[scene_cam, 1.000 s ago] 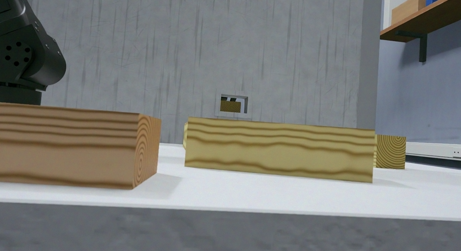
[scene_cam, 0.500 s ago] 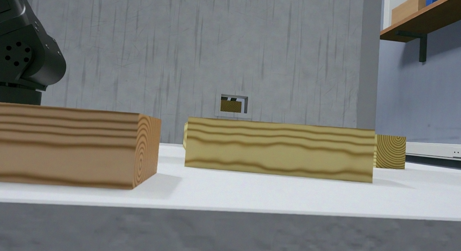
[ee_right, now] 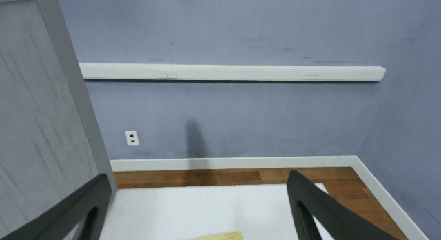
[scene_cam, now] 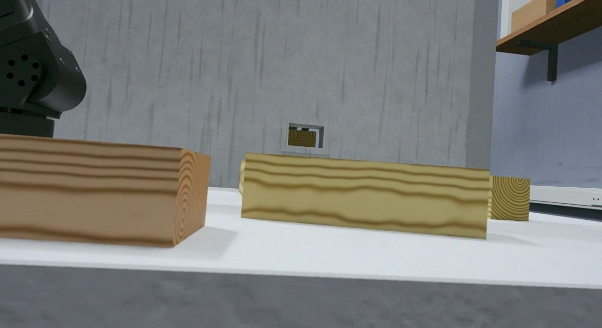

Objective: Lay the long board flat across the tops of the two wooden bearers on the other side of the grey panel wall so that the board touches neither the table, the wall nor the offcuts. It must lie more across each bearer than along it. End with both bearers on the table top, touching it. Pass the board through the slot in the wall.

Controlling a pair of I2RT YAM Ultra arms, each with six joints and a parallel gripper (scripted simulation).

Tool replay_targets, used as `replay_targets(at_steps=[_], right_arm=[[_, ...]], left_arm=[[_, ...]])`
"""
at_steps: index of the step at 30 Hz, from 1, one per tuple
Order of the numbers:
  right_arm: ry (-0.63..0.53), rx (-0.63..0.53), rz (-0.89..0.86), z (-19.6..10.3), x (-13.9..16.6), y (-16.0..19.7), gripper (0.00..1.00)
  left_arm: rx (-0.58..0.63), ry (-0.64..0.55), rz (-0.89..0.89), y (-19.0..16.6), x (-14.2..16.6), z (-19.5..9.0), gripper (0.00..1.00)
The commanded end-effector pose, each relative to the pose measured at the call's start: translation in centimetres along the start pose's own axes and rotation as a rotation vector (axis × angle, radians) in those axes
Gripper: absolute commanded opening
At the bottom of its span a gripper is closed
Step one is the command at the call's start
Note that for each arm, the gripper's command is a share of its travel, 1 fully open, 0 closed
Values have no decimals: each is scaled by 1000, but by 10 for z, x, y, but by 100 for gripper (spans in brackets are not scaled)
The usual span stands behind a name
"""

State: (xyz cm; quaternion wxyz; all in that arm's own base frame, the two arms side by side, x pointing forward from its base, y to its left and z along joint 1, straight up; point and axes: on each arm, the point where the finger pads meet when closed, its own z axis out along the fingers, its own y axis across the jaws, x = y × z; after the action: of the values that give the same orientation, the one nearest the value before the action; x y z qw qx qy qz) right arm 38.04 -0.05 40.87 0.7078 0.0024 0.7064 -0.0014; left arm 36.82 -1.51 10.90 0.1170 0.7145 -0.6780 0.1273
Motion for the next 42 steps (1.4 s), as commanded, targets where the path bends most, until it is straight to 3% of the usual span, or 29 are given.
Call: replay_targets(at_steps=[1,5,42], right_arm=[[3,-16,0,-3,-1,5,100],[3,-16,0,-3,-1,5,100],[3,-16,0,-3,-1,5,100]], left_arm=[[80,32,30,-10,21,-21,0],[48,35,18,-1,21,-11,0],[46,44,23,-1,44,-10,0]])
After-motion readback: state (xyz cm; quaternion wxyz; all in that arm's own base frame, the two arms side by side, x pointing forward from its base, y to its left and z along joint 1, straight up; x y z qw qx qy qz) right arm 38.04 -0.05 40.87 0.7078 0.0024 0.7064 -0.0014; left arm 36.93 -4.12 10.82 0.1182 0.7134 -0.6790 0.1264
